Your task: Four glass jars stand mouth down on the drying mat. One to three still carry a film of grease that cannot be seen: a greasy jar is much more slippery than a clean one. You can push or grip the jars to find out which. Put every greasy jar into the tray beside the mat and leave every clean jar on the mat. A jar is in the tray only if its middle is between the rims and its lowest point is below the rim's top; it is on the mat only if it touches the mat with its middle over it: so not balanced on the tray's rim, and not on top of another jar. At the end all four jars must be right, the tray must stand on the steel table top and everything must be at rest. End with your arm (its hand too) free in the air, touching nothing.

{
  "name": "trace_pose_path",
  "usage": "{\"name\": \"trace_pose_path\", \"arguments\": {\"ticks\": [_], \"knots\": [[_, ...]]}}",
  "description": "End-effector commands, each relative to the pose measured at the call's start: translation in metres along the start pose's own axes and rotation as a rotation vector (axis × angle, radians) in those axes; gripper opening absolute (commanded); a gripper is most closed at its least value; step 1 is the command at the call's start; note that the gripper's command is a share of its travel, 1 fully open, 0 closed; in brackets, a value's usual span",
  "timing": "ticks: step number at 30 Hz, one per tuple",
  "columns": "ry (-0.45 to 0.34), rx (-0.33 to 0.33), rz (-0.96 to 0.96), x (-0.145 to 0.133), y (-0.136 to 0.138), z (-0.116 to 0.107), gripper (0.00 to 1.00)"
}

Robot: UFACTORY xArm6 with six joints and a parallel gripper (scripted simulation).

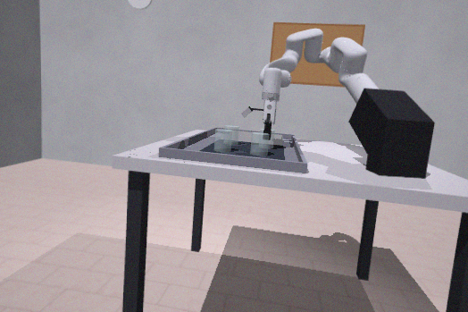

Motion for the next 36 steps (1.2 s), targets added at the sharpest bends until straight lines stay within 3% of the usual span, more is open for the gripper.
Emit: {"name": "trace_pose_path", "arguments": {"ticks": [1, 36], "knots": [[0.002, 0.001, 0.001, 0.0006, -0.0001, -0.0007, 0.83], [0.002, 0.001, 0.001, 0.0006, -0.0001, -0.0007, 0.77]]}}
Point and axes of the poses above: the point where the finger pads meet when closed, its own z axis out along the fingers, its own y axis across the jaws, x = y × z, the point moved 10 cm from there along -z, back along the fingers, and after that the axes turned 8 degrees about z, right-handed, at the moved point
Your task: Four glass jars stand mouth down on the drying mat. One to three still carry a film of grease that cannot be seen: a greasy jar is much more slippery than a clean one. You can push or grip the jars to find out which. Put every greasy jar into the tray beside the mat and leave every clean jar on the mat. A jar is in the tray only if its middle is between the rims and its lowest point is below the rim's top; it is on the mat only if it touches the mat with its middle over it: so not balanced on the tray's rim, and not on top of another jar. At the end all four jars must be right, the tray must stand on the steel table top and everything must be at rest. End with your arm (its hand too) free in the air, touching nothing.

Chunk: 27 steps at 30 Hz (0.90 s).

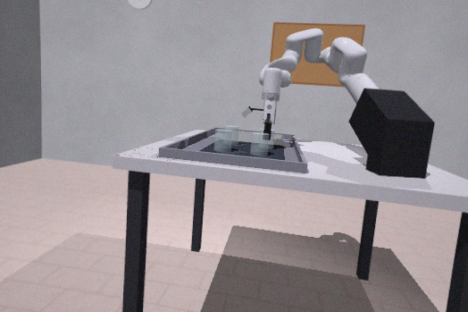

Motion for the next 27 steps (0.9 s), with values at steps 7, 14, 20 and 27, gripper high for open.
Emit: {"name": "trace_pose_path", "arguments": {"ticks": [7, 14, 20, 27], "knots": [[0.002, 0.001, 0.001, 0.0006, -0.0001, -0.0007, 0.74], [0.002, 0.001, 0.001, 0.0006, -0.0001, -0.0007, 0.74], [0.002, 0.001, 0.001, 0.0006, -0.0001, -0.0007, 0.74], [0.002, 0.001, 0.001, 0.0006, -0.0001, -0.0007, 0.71]]}}
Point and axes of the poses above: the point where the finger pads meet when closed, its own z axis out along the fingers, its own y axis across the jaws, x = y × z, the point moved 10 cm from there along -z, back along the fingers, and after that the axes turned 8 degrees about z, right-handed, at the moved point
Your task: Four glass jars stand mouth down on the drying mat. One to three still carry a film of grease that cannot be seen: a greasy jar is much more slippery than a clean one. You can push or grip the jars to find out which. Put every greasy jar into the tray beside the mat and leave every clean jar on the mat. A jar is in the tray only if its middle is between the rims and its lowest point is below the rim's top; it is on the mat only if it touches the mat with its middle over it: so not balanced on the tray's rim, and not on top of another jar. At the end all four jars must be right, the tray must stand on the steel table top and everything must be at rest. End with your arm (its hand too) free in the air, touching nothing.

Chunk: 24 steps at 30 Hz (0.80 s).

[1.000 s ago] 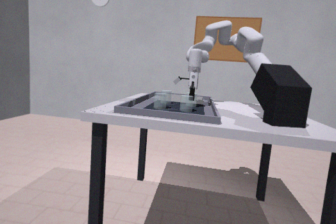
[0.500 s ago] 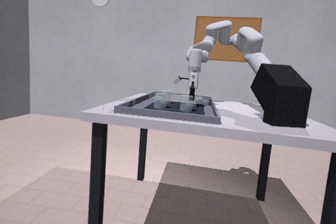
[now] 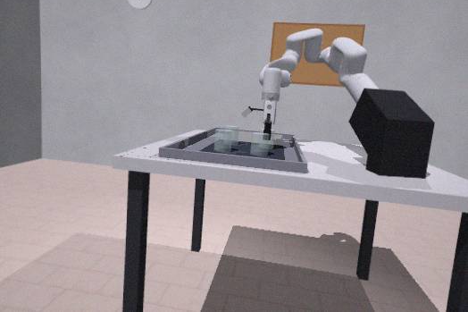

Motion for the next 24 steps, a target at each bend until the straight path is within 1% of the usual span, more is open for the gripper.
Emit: {"name": "trace_pose_path", "arguments": {"ticks": [1, 12, 13, 24], "knots": [[0.002, 0.001, 0.001, 0.0006, -0.0001, -0.0007, 0.71], [0.002, 0.001, 0.001, 0.0006, -0.0001, -0.0007, 0.71], [0.002, 0.001, 0.001, 0.0006, -0.0001, -0.0007, 0.68], [0.002, 0.001, 0.001, 0.0006, -0.0001, -0.0007, 0.68]]}}
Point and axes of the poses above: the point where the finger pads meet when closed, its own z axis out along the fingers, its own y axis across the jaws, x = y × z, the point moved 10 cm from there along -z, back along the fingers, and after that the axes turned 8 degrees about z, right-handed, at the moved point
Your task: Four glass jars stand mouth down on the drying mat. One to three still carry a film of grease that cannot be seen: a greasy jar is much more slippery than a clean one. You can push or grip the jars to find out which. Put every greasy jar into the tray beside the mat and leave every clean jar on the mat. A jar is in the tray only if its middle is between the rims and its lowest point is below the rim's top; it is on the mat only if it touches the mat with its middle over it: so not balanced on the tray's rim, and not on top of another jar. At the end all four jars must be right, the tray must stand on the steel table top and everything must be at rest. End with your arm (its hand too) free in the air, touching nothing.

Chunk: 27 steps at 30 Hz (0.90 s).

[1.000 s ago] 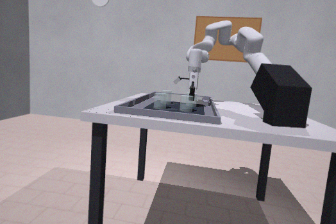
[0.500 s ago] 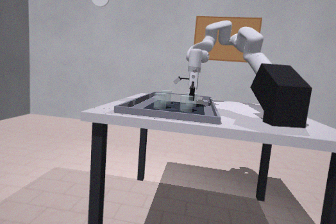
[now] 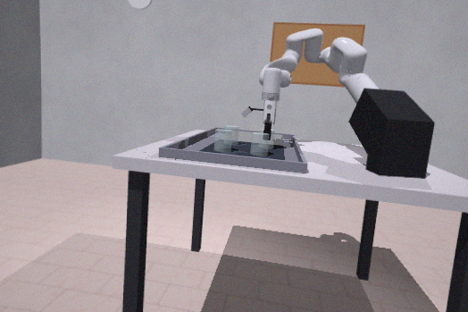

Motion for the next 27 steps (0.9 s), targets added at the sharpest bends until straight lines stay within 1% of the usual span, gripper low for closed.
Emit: {"name": "trace_pose_path", "arguments": {"ticks": [1, 5, 6, 19, 27], "knots": [[0.002, 0.001, 0.001, 0.001, 0.000, -0.001, 0.68], [0.002, 0.001, 0.001, 0.001, 0.000, -0.001, 0.68], [0.002, 0.001, 0.001, 0.001, 0.000, -0.001, 0.00], [0.002, 0.001, 0.001, 0.001, 0.000, -0.001, 0.00], [0.002, 0.001, 0.001, 0.001, 0.000, -0.022, 0.00]]}}
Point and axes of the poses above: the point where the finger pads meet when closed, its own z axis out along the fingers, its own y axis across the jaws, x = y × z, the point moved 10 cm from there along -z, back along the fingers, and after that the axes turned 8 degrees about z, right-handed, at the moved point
